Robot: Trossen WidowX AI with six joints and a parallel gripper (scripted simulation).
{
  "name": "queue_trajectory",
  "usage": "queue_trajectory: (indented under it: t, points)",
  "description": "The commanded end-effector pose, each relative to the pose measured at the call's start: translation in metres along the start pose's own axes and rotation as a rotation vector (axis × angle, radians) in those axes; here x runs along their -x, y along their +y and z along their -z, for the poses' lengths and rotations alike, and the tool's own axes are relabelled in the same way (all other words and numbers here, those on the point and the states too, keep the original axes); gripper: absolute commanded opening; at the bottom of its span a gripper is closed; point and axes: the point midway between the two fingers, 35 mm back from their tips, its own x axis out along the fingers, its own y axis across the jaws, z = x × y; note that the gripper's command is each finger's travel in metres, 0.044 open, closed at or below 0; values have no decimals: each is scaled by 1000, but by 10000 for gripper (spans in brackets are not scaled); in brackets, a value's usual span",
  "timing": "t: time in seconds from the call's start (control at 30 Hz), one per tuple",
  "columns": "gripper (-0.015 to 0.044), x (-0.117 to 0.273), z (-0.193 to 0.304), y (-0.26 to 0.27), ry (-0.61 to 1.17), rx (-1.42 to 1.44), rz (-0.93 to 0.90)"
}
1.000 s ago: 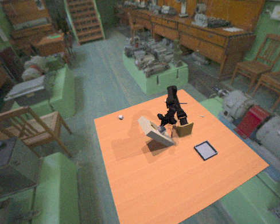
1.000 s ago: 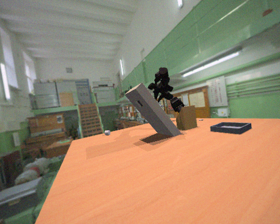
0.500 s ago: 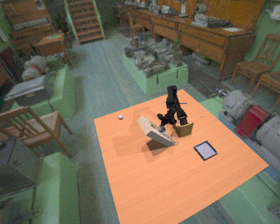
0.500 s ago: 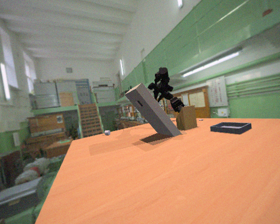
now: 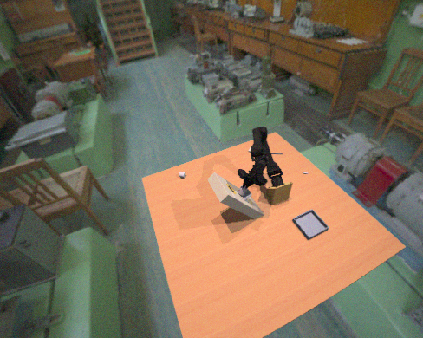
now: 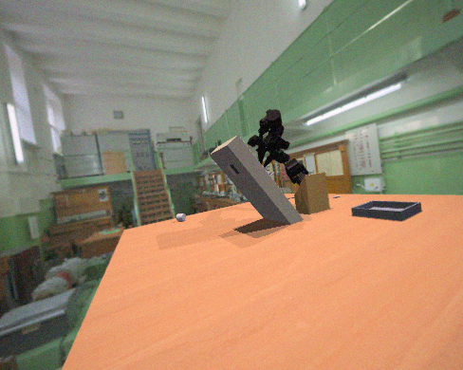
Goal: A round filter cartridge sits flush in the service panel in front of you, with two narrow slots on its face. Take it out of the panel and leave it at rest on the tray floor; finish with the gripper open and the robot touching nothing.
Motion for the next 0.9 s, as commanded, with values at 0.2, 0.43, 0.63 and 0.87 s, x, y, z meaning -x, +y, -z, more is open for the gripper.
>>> queue_trajectory:
  t: [0.2, 0.43, 0.63, 0.87]
  points:
    - [90, 0, 0, 1, -3, -1, -6]
    - [90, 14, -8, -29, -44, 7, 175]
    - [90, 33, -9, -57, -55, -1, 338]
    - [221, 58, -13, -77, -62, -6, 332]
